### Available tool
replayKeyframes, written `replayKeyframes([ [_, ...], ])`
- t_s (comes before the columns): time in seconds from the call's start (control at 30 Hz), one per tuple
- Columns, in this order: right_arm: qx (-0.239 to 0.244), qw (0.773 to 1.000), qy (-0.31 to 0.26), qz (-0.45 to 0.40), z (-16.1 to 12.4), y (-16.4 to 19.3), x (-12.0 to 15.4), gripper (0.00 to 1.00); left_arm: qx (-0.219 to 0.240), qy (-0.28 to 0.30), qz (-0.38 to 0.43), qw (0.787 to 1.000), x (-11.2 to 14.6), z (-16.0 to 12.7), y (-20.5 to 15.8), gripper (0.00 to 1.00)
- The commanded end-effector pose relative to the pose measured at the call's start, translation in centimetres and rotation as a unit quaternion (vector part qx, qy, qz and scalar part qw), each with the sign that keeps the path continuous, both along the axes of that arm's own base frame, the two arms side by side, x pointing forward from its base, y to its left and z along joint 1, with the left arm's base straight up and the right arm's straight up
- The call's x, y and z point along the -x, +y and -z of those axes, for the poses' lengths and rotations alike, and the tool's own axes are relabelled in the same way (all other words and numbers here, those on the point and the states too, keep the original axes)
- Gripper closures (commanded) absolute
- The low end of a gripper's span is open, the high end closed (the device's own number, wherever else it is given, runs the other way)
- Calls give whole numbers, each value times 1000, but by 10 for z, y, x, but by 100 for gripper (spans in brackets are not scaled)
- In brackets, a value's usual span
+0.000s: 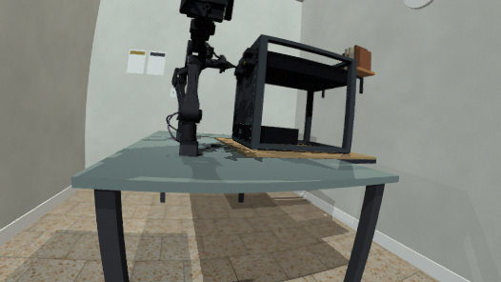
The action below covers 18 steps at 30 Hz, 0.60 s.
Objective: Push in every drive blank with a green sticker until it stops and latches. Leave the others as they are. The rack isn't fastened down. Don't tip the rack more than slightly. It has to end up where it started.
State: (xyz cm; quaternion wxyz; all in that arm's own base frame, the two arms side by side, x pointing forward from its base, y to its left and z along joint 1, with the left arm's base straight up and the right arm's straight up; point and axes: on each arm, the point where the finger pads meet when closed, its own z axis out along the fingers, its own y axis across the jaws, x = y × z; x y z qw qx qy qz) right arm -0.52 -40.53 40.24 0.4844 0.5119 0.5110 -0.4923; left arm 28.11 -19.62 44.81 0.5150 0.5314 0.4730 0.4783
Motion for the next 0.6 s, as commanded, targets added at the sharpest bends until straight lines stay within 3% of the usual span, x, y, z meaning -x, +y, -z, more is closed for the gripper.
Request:
replayKeyframes([
  [0.0, 23, 1000, -3, -1, -14, 7, -3, 0, 40, -19, 10, 999, 6, -23, 4, 100],
  [0.37, 23, 1000, -3, -1, -14, 7, -3, 0, 28, -13, 4, 1000, -12, -15, -2, 100],
  [0.57, 23, 1000, -3, -1, -14, 7, -3, 0, 40, -21, 10, 999, -4, -24, 3, 100],
])
